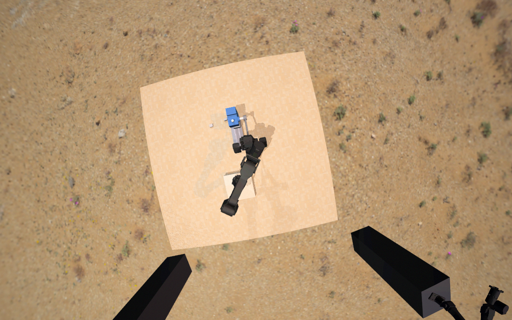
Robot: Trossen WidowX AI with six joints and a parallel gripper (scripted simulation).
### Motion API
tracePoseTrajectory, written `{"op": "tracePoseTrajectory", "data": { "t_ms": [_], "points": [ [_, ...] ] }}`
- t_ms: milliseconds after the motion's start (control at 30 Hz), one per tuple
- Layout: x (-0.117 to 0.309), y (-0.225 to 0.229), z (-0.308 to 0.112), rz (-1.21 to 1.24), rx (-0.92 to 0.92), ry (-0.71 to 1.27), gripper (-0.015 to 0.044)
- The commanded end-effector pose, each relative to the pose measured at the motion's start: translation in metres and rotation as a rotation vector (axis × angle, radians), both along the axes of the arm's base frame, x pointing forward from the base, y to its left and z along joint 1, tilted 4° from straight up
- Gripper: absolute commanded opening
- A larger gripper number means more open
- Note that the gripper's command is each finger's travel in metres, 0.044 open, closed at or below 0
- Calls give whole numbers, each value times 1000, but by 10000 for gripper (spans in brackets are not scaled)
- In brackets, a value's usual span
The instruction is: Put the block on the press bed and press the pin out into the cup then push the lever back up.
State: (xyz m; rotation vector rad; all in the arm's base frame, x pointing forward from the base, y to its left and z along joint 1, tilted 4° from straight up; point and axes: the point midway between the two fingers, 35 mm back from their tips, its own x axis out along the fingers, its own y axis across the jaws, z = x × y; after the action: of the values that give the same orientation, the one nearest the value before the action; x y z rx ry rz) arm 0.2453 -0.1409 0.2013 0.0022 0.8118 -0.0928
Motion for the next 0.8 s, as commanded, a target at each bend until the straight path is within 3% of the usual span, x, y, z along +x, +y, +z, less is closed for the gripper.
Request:
{"op": "tracePoseTrajectory", "data": {
  "t_ms": [0,767],
  "points": [
    [-7,0,-12,-9,12,32,0],
    [-11,0,-22,-9,12,33,0]
  ]
}}
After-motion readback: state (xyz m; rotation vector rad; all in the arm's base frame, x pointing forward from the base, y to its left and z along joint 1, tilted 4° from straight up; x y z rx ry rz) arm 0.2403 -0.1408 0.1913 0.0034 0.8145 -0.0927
